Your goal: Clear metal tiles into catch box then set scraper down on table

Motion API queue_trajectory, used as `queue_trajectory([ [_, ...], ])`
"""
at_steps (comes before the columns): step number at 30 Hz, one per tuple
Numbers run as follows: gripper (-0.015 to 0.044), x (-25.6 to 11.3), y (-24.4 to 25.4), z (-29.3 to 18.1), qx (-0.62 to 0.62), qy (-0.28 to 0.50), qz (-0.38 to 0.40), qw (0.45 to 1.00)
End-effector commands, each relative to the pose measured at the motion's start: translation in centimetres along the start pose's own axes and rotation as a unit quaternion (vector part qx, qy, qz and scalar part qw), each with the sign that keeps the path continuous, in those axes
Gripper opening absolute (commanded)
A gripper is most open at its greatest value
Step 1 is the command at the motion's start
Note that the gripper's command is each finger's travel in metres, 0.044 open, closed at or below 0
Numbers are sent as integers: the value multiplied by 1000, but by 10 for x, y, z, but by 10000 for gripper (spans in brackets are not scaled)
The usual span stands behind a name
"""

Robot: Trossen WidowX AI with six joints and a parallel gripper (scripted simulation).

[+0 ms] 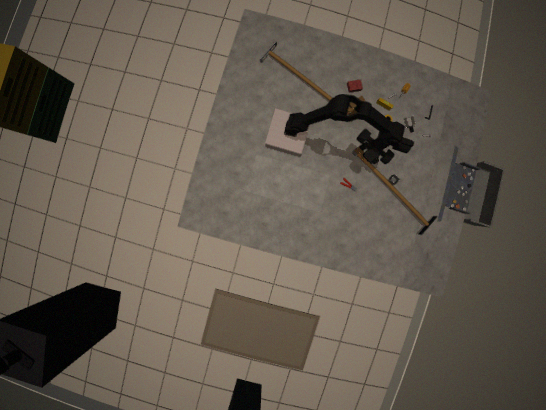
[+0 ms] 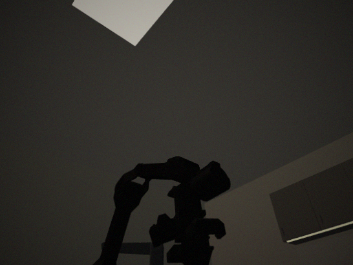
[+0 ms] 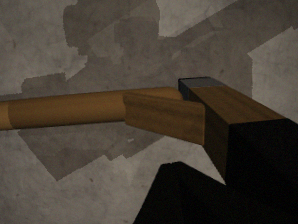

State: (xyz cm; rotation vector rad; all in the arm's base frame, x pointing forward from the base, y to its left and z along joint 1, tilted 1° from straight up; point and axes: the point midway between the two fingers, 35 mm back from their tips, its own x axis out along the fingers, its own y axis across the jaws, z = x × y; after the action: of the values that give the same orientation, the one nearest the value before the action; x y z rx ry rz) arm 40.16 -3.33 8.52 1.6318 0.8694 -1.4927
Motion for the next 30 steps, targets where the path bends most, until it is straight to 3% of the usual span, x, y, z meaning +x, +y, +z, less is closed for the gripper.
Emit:
queue_trajectory([
  [1, 0, 9, -14, 0, -2, -6, -20, 1000],
  [20, 0, 10, -32, 1, -2, -6, -21, 1000],
  [30, 0, -28, -14, -3, -1, 2, 1, 1000],
])
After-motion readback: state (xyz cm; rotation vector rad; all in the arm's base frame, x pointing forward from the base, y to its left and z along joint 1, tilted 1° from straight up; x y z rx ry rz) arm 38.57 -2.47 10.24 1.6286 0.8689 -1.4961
